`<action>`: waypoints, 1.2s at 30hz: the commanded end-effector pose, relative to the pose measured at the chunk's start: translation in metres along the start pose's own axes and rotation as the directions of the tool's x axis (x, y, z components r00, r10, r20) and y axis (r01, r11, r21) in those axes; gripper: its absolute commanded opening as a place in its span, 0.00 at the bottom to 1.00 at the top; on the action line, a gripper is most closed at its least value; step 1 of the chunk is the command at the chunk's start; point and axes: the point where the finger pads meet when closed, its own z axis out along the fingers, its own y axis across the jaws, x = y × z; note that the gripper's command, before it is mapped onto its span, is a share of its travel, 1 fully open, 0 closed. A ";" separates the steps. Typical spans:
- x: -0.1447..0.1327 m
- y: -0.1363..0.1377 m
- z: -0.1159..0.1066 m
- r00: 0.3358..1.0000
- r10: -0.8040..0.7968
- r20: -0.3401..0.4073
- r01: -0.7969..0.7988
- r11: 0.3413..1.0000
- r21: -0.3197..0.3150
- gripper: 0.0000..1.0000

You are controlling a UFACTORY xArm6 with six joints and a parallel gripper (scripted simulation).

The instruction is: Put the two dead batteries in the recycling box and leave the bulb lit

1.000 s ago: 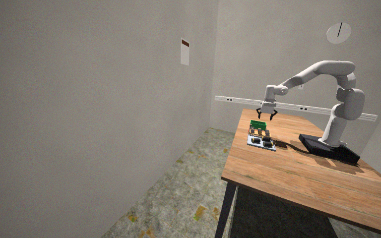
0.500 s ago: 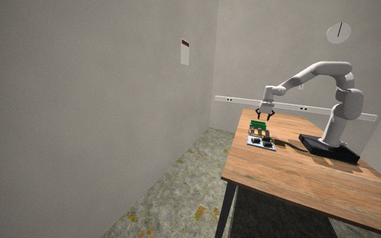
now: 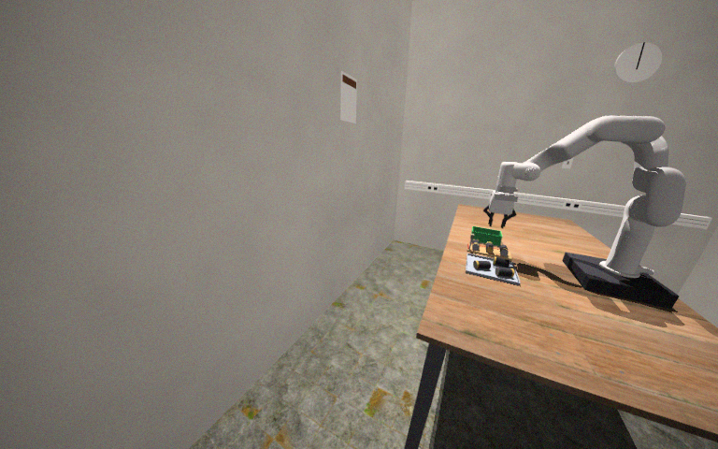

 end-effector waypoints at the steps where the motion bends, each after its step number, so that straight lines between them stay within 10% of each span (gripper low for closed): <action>1: 0.000 -0.027 -0.002 1.000 0.000 0.000 0.000 1.000 -0.004 0.51; 15: 0.000 -0.060 -0.001 1.000 0.000 0.000 0.000 1.000 -0.004 0.51; 21: -0.001 -0.059 0.057 1.000 0.000 0.000 0.000 1.000 -0.004 0.51; 36: -0.001 -0.059 0.068 1.000 0.000 0.000 0.000 1.000 -0.004 0.51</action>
